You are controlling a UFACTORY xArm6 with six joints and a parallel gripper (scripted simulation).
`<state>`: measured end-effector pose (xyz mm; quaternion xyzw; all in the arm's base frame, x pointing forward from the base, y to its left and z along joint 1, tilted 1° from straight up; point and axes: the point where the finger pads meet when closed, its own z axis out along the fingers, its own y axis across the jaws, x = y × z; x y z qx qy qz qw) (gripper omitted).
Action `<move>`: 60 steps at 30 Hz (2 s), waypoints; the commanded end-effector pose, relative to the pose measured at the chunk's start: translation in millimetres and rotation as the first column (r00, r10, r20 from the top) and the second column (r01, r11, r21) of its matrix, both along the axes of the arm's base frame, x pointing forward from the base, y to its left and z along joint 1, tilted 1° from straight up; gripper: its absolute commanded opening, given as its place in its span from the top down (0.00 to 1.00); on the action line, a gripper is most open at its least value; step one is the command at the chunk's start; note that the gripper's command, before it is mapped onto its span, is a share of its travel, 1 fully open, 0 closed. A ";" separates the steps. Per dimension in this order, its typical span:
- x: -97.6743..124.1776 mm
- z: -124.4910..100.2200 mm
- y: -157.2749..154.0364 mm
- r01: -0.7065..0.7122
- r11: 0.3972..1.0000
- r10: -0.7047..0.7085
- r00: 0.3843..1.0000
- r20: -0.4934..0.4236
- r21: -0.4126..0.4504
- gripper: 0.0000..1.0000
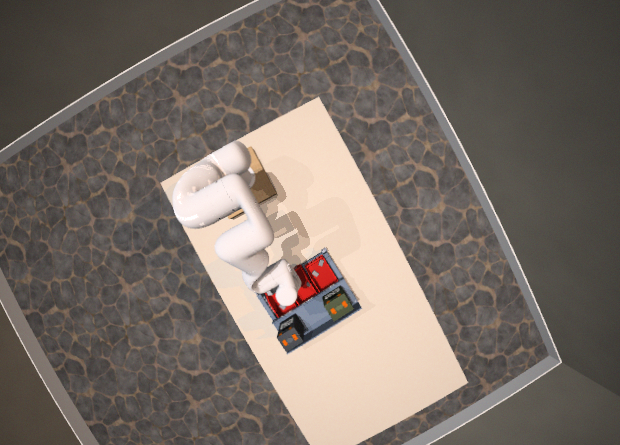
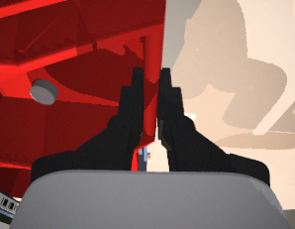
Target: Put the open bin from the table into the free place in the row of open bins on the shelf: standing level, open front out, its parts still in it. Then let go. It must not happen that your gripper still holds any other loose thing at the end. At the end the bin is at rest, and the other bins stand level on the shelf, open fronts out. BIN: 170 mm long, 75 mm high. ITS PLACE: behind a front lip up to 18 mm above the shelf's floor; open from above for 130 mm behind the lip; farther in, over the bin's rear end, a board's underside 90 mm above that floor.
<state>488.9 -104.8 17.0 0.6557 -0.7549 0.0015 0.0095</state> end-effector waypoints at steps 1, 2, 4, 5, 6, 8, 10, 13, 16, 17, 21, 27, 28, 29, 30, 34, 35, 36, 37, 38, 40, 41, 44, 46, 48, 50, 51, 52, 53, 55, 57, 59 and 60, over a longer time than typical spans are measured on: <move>2.3 1.8 -0.4 0.000 1.000 0.000 1.000 0.005 -0.001 1.00; 2.3 1.8 -0.4 0.000 1.000 0.000 1.000 0.005 -0.001 1.00; 2.3 1.8 -0.4 0.000 1.000 0.000 1.000 0.005 -0.001 1.00; 2.3 1.8 -0.4 0.000 1.000 0.000 1.000 0.005 -0.001 1.00; 4.1 1.8 -0.7 0.000 1.000 0.000 1.000 0.005 -0.001 1.00; 8.0 1.8 -1.2 0.000 1.000 0.000 1.000 0.005 -0.001 1.00; 12.0 1.8 -1.8 0.000 1.000 0.000 1.000 0.005 -0.001 1.00; 12.0 1.8 -1.8 0.000 1.000 0.000 1.000 0.005 -0.001 1.00; 12.0 1.8 -1.8 0.000 1.000 0.000 1.000 0.005 -0.001 1.00; 12.0 1.8 -1.8 0.000 1.000 0.000 1.000 0.005 -0.001 1.00; 12.0 1.8 -1.8 0.000 1.000 0.000 1.000 0.005 -0.001 1.00; 21.8 1.8 -3.2 0.000 1.000 0.000 1.000 0.005 -0.001 1.00; 21.8 1.8 -3.2 0.000 1.000 0.000 1.000 0.005 -0.001 1.00; 21.8 1.8 -3.2 0.000 1.000 0.000 1.000 0.005 -0.001 1.00; 21.8 1.8 -3.2 0.000 1.000 0.000 1.000 0.005 -0.001 1.00; 21.8 1.8 -3.2 0.000 1.000 0.000 1.000 0.005 -0.001 1.00; 21.8 1.8 -3.2 0.000 1.000 0.000 1.000 0.005 -0.001 1.00; 21.8 1.8 -3.2 0.000 1.000 0.000 1.000 0.005 -0.001 1.00; 21.8 1.8 -3.2 0.000 1.000 0.000 1.000 0.005 -0.001 1.00; 21.8 1.8 -3.2 0.000 1.000 0.000 1.000 0.005 -0.001 1.00; 23.6 1.8 -3.4 0.000 1.000 0.000 1.000 0.005 -0.001 1.00; 25.5 1.8 -3.7 0.000 1.000 0.000 1.000 0.005 -0.001 1.00; 31.5 1.8 -4.5 0.000 1.000 0.000 1.000 0.005 -0.001 1.00; 31.5 1.8 -4.5 0.000 1.000 0.000 1.000 0.005 -0.001 1.00; 31.5 1.8 -4.5 0.000 1.000 0.000 1.000 0.005 -0.001 1.00; 31.5 1.8 -4.5 0.000 1.000 0.000 1.000 0.005 -0.001 1.00; 31.5 1.8 -4.5 0.000 1.000 0.000 1.000 0.005 -0.001 1.00; 31.5 1.8 -4.5 0.000 1.000 0.000 1.000 0.005 -0.001 1.00; 31.5 1.8 -4.5 0.000 1.000 0.000 1.000 0.005 -0.001 1.00; 31.5 1.8 -4.5 0.000 1.000 0.000 1.000 0.005 -0.001 1.00; 30.5 -0.3 -4.4 0.000 1.000 0.000 1.000 0.003 -0.001 1.00; 30.5 -3.5 -4.5 0.000 1.000 0.000 1.000 0.004 -0.001 1.00; 30.5 -5.1 -4.5 0.000 1.000 0.000 1.000 0.005 -0.001 1.00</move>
